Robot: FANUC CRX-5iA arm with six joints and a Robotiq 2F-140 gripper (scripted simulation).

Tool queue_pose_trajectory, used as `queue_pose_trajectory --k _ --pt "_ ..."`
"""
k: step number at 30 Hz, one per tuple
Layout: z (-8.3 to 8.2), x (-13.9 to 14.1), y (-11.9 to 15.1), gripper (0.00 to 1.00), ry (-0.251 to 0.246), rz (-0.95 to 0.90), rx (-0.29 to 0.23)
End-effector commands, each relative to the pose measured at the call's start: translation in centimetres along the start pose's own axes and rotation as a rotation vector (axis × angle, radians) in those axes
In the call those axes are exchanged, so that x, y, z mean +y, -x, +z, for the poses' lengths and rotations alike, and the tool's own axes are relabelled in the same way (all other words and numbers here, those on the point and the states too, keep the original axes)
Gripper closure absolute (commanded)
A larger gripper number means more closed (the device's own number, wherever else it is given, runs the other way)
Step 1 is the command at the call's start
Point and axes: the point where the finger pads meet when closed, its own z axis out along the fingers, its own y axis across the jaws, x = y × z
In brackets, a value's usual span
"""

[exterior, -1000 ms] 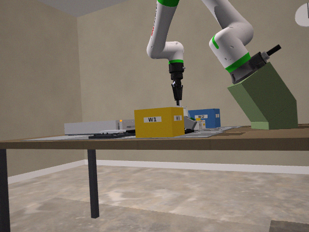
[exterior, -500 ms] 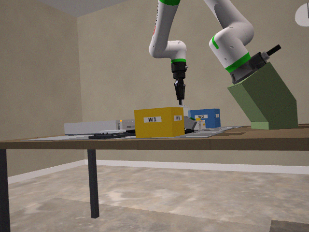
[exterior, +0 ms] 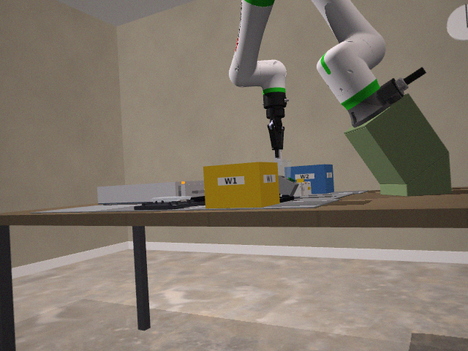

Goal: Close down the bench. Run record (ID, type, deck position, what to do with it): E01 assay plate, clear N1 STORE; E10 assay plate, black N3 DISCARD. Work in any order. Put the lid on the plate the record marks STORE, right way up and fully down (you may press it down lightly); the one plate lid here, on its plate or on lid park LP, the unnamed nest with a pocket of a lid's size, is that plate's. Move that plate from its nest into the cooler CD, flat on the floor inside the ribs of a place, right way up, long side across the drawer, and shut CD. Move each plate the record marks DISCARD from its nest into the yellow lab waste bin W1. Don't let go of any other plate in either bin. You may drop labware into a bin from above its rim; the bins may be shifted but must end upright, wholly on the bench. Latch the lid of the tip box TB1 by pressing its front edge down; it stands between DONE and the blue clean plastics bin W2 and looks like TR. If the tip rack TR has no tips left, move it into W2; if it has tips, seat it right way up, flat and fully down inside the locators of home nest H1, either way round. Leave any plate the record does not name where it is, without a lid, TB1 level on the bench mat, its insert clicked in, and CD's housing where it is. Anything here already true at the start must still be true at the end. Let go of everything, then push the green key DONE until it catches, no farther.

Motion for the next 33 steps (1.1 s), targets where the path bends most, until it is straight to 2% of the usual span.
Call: queue_pose_trajectory --k 1,33 --pt "-0.1 0.0 0.5 1.0 0.0 0.0 0.0" --pt "-0.6 0.0 4.2 1.0 0.0 0.0 0.0"
